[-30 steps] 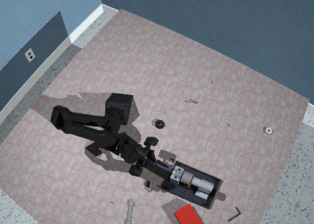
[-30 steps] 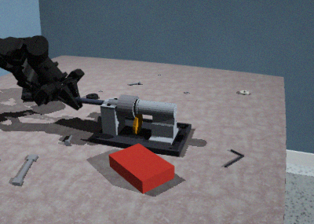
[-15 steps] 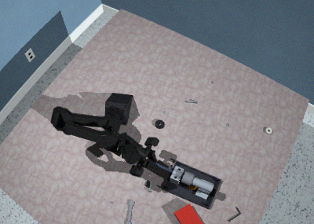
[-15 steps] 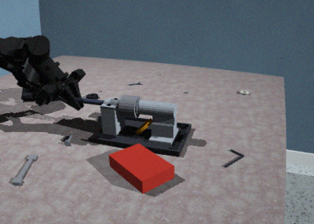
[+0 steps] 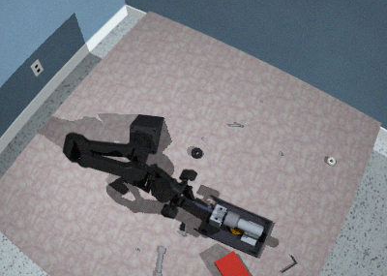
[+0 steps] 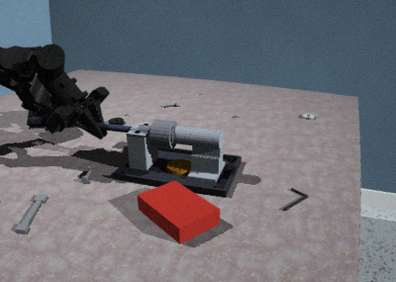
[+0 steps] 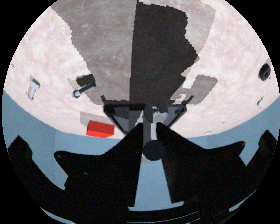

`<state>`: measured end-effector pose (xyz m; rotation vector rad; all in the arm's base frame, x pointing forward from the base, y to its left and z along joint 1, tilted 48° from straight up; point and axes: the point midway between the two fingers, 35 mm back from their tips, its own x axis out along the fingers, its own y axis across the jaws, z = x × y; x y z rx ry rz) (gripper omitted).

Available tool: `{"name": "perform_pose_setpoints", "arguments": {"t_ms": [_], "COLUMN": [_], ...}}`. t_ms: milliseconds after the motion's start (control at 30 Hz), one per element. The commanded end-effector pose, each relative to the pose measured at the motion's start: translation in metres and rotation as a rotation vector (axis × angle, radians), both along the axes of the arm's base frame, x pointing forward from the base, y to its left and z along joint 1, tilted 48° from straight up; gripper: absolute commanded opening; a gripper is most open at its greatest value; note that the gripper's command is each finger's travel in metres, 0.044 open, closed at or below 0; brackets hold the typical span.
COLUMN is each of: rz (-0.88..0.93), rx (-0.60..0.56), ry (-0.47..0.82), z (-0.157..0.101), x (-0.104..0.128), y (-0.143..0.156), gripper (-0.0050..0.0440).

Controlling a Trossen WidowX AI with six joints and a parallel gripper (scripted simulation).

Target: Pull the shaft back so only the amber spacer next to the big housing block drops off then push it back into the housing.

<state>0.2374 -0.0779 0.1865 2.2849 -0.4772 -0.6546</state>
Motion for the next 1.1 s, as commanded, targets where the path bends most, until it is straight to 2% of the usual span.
{"name": "perform_pose_setpoints", "arguments": {"t_ms": [0,1067], "rz": [0.011,0.011], "rx": [0.003,0.003], "ry": [-0.012,-0.012], "z": [0.0042,0.0076], "x": [0.0031,0.012], "y": [0.0019,0.0027], "gripper": [0.0,0.0]}}
